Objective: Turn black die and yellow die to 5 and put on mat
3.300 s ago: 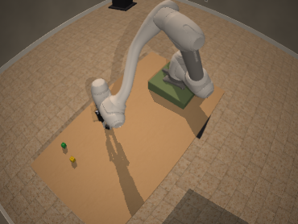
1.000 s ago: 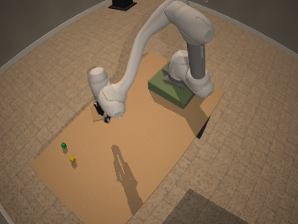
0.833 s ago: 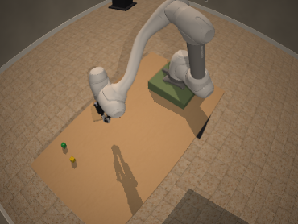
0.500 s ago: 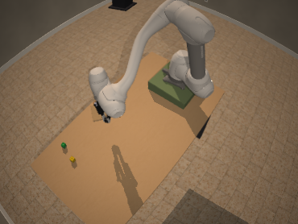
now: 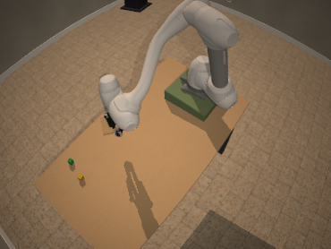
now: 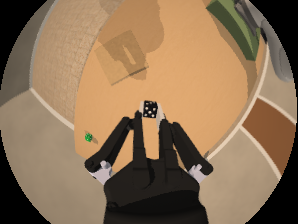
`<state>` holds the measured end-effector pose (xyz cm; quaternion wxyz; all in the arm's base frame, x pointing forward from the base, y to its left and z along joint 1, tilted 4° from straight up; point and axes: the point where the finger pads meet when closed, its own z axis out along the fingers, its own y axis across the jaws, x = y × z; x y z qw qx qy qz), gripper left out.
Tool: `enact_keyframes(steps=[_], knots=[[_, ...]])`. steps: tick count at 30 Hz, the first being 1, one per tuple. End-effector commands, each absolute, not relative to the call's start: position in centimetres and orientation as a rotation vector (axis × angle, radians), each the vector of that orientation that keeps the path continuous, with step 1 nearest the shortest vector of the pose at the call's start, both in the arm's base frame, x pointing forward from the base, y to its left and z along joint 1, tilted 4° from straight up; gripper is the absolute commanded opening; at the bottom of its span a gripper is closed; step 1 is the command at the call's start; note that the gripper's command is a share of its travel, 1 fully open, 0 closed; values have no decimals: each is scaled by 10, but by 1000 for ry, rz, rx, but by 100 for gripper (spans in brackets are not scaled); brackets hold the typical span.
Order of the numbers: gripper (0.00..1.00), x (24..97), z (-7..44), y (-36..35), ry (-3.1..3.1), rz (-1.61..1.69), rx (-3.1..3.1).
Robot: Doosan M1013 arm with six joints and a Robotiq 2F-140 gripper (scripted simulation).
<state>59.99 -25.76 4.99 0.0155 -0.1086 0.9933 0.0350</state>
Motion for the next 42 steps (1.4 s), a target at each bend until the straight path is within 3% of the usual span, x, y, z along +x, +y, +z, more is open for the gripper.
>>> enact_keyframes(steps=[1,10,30,42], knots=[[24,598,53,-262,3093,103,-331],[24,593,53,-267,3087,102,-376],[24,471,48,-358,2777,81,-1356],[24,469,48,-359,2771,80,-1369]])
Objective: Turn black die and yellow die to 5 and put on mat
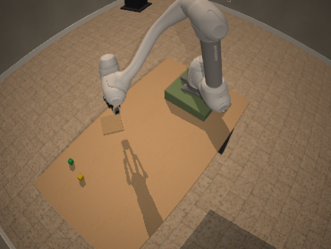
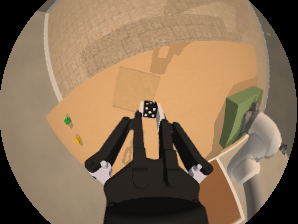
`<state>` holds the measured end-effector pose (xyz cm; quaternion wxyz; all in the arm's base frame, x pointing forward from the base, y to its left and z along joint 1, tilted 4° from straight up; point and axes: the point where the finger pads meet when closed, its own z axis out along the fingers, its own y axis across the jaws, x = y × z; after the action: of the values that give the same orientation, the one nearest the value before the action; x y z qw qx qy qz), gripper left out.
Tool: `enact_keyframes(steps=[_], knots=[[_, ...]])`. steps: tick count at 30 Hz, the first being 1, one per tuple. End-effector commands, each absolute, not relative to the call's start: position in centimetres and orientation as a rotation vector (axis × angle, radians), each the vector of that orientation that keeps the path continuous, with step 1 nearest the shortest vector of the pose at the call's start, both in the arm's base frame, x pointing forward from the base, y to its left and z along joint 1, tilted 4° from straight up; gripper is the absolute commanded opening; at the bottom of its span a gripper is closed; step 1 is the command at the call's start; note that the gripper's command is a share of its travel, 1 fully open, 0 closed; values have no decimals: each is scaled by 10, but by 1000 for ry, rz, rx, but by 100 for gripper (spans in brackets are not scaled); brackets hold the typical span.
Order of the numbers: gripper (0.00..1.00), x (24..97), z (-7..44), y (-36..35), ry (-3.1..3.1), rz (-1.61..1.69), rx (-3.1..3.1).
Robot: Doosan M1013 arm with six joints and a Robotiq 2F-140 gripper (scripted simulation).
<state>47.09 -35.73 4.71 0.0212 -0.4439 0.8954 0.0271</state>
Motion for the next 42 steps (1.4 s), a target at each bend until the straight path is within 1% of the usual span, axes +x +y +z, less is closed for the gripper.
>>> enact_keyframes(steps=[1,7,15,30,42], knots=[[24,469,48,-359,2771,80,-1369],[24,470,44,-359,2770,81,-1369],[24,470,26,-358,2770,81,-1370],[24,471,-39,-354,2770,81,-1370],[24,471,-48,-353,2770,81,-1370]])
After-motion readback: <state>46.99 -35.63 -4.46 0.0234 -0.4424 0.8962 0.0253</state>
